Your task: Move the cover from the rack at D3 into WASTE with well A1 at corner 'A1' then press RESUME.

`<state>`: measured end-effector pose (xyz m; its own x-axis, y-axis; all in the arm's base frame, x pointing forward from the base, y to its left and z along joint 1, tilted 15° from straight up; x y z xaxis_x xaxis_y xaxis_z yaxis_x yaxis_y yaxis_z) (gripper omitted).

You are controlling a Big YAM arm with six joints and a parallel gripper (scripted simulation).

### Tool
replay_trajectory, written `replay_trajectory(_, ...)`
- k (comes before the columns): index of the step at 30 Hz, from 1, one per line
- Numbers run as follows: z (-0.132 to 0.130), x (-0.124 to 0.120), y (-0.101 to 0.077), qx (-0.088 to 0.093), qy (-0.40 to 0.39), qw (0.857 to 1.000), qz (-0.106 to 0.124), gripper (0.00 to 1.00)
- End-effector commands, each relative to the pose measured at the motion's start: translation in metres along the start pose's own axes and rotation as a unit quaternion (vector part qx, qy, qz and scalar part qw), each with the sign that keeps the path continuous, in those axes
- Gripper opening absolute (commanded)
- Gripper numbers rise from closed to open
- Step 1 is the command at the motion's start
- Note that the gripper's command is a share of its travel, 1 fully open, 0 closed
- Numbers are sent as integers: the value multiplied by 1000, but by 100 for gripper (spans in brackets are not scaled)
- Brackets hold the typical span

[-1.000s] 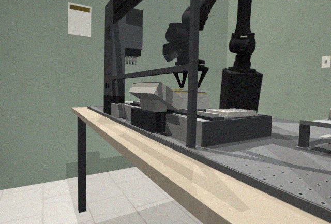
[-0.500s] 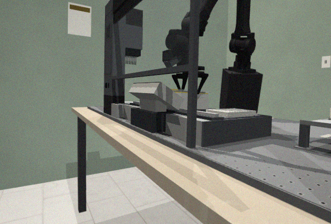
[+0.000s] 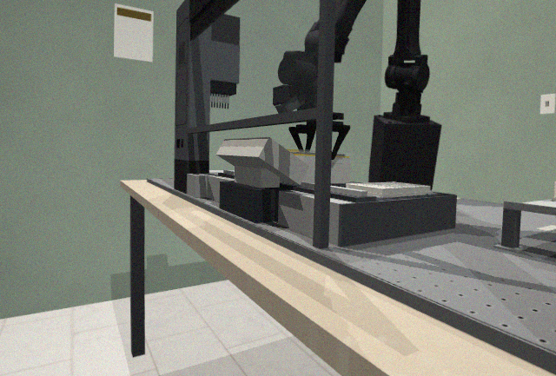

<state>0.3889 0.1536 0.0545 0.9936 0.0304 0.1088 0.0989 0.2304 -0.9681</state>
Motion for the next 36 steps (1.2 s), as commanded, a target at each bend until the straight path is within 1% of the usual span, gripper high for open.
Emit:
replay_trajectory(1, -1, 0, 7, -2, 9, 1000, -2, 100)
replay_trajectory(35, -1, 0, 7, -2, 9, 1000, -2, 100)
replay_trajectory(36, -1, 0, 7, -2, 9, 1000, -2, 0)
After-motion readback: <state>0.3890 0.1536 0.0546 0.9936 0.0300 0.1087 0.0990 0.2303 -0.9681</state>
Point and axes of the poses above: the point where the finger pads meet when closed, its own y axis out along the fingers, its own z axis across the jaws, x = y × z, the point moved 9 cm from there along -y, back along the fingers, and after that the axes turned 7 degrees about y, right-handed, at the moved point
